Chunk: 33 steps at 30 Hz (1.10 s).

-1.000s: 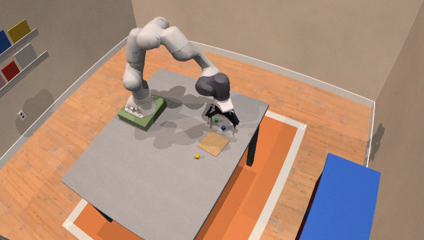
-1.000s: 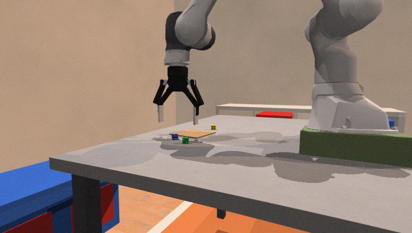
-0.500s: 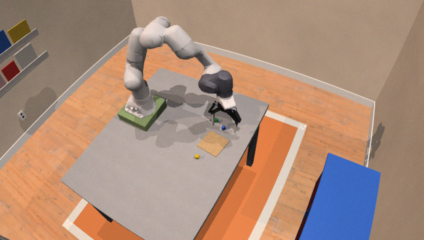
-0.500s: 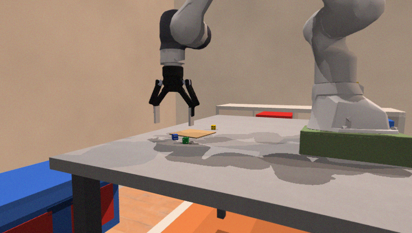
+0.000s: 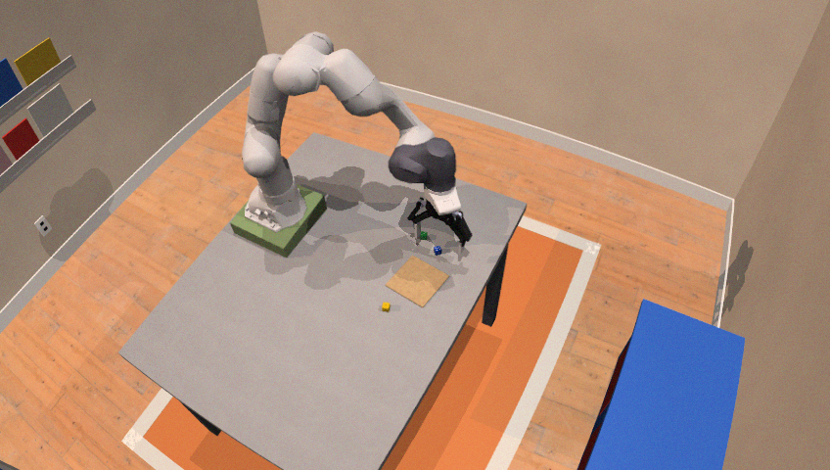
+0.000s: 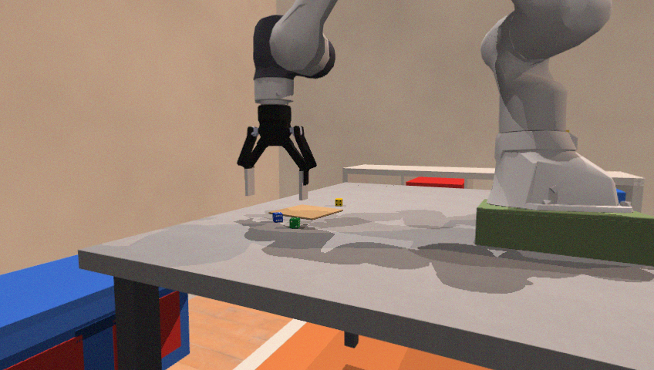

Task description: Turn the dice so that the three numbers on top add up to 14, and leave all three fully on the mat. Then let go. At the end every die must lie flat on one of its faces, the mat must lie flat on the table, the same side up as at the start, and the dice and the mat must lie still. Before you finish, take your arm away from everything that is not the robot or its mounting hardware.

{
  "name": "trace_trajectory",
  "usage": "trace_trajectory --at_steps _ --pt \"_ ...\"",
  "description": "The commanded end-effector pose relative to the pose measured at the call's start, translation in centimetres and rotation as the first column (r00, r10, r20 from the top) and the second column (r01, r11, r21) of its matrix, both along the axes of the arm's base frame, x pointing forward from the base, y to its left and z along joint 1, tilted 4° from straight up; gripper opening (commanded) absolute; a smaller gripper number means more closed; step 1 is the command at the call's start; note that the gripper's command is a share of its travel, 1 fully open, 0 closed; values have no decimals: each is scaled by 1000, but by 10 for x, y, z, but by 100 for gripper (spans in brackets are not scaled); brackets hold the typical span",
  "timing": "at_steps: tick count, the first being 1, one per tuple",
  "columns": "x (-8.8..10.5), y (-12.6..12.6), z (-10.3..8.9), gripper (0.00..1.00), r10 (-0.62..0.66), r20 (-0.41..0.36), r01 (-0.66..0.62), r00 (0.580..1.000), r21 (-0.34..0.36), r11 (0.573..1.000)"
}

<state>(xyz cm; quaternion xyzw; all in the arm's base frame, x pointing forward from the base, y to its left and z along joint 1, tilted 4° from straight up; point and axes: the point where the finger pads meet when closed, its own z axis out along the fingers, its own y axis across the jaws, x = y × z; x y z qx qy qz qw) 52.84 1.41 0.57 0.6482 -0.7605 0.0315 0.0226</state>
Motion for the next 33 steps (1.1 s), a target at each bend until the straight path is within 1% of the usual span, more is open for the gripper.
trace_trajectory --at_steps 1,24,28,33 --pt "0 0 0 100 -12 0 12 1000 0 1000" --pt "-1 1 0 100 -12 0 12 1000 0 1000" --pt "-8 6 -1 100 -12 0 12 1000 0 1000" --pt "-28 21 -2 100 -12 0 12 1000 0 1000"
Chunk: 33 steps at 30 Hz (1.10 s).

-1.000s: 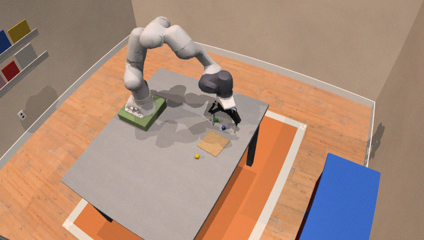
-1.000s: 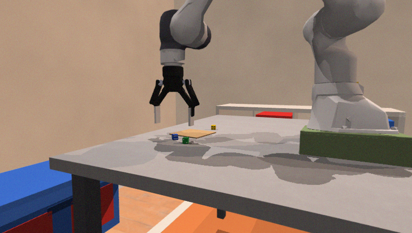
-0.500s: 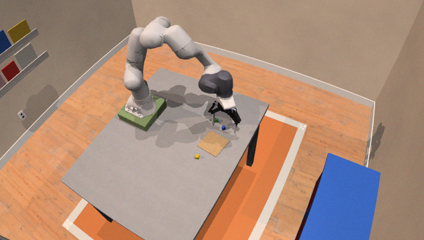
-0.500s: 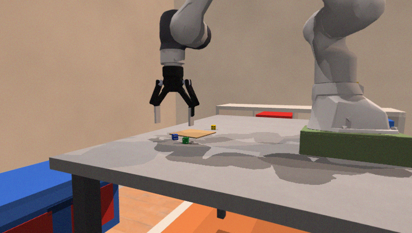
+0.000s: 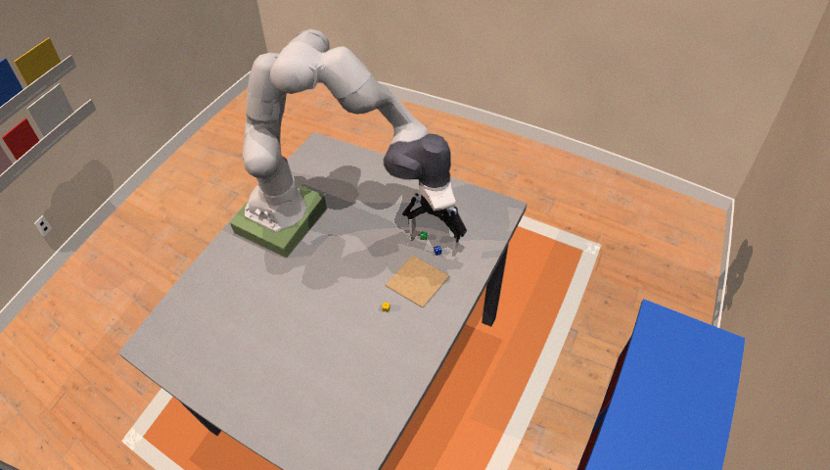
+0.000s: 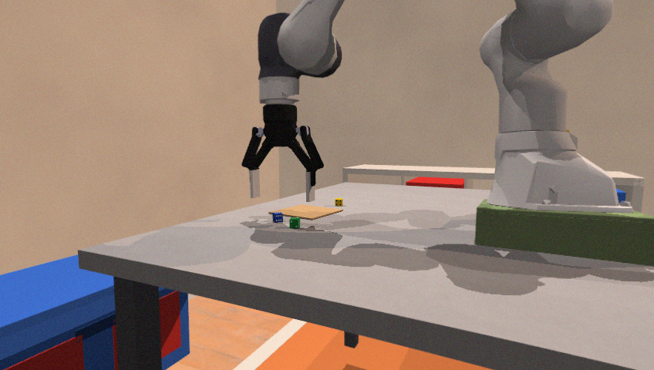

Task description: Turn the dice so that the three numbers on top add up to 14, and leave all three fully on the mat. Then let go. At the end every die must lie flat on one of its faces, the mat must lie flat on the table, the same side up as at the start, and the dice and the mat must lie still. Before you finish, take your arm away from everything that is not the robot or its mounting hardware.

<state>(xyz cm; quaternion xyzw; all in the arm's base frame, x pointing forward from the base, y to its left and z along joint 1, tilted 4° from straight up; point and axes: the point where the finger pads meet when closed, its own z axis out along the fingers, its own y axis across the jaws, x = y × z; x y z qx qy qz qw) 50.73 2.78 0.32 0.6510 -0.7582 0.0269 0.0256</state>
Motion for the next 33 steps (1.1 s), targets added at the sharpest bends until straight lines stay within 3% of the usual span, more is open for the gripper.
trace_trajectory --at_steps 1,5,11,33 --pt "-12 11 0 100 -19 11 19 1000 -3 1000" --pt "-29 24 -1 100 -19 11 19 1000 -3 1000" --pt "-38 30 -1 100 -19 11 19 1000 -3 1000" --pt "-39 31 -1 100 -19 11 19 1000 -3 1000"
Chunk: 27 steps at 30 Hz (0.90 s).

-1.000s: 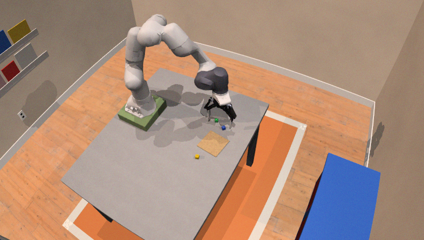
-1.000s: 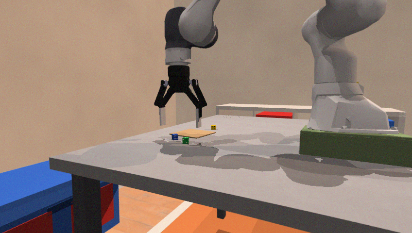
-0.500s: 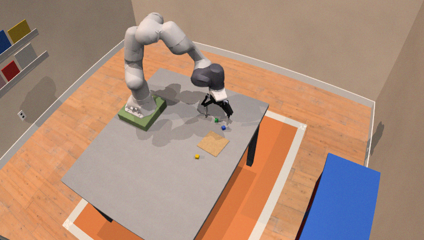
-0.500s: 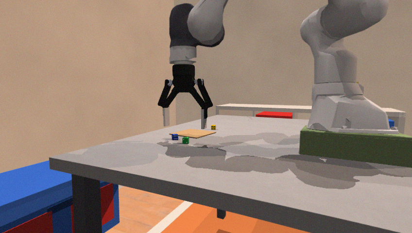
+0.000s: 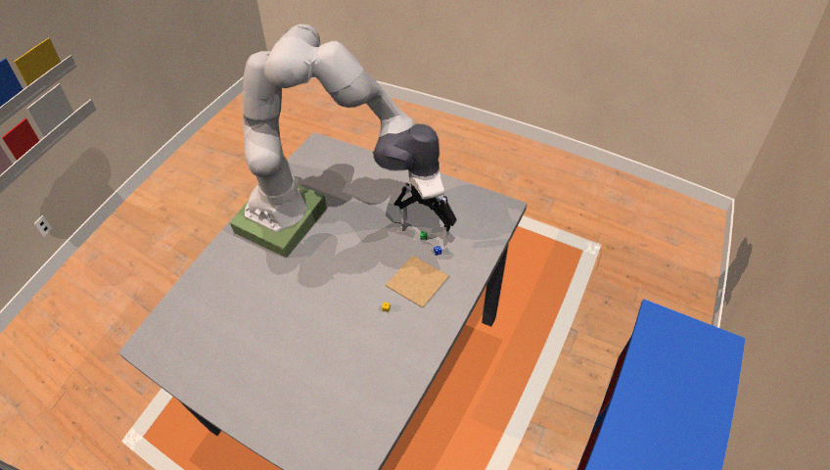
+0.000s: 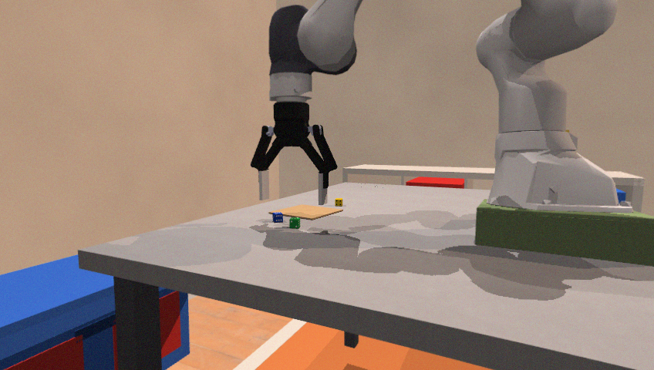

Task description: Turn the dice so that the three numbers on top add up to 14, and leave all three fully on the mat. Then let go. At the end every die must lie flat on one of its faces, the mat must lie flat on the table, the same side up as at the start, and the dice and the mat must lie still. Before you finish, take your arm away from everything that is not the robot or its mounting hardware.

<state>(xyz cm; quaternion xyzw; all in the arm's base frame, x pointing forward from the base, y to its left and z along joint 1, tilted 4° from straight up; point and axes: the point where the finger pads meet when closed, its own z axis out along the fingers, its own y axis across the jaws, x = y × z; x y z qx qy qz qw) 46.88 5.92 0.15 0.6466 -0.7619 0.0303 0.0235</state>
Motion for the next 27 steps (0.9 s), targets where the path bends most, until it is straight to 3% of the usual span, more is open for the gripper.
trace_trajectory --at_steps 1,20,27 --pt "0 0 0 100 -7 2 7 1000 -1 1000" --pt "0 0 1 100 -7 2 7 1000 -1 1000" --pt "0 1 13 100 -7 2 7 1000 -1 1000"
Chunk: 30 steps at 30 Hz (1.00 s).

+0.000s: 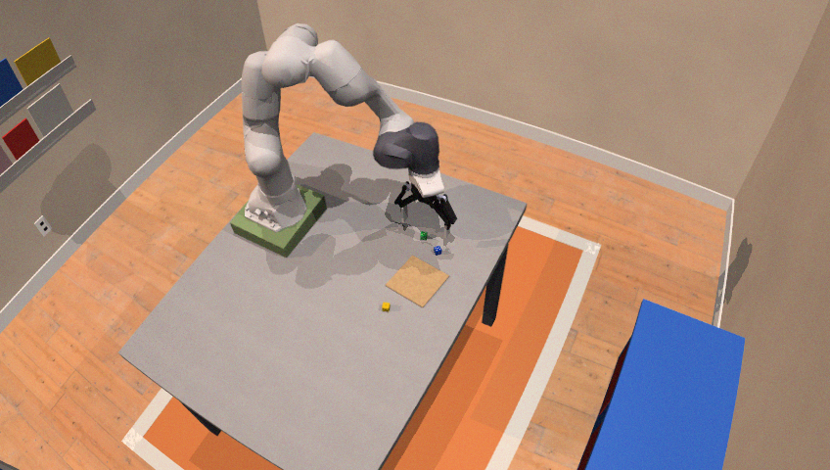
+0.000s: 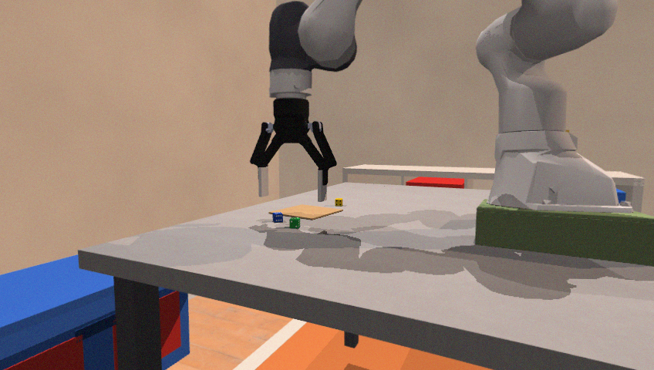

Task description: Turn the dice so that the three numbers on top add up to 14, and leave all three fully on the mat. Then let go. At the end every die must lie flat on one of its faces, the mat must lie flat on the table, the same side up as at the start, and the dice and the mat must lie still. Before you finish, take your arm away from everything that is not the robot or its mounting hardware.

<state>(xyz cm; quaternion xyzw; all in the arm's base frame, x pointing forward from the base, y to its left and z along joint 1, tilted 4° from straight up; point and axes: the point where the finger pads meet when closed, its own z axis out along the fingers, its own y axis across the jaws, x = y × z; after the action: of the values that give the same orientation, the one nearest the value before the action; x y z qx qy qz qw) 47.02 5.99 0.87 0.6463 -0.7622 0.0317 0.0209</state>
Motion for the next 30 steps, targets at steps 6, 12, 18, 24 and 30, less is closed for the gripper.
trace_trajectory --at_steps 6,12,18,24,30 --pt "-2 3 45 100 -7 -3 7 1000 -2 1000" --pt "-2 6 81 100 -7 -3 7 1000 -2 1000" --pt "-2 6 88 100 -7 -3 7 1000 -2 1000" --pt "-2 6 88 100 -7 -3 7 1000 -2 1000" --pt "-3 7 87 100 19 -5 -19 1000 -2 1000"
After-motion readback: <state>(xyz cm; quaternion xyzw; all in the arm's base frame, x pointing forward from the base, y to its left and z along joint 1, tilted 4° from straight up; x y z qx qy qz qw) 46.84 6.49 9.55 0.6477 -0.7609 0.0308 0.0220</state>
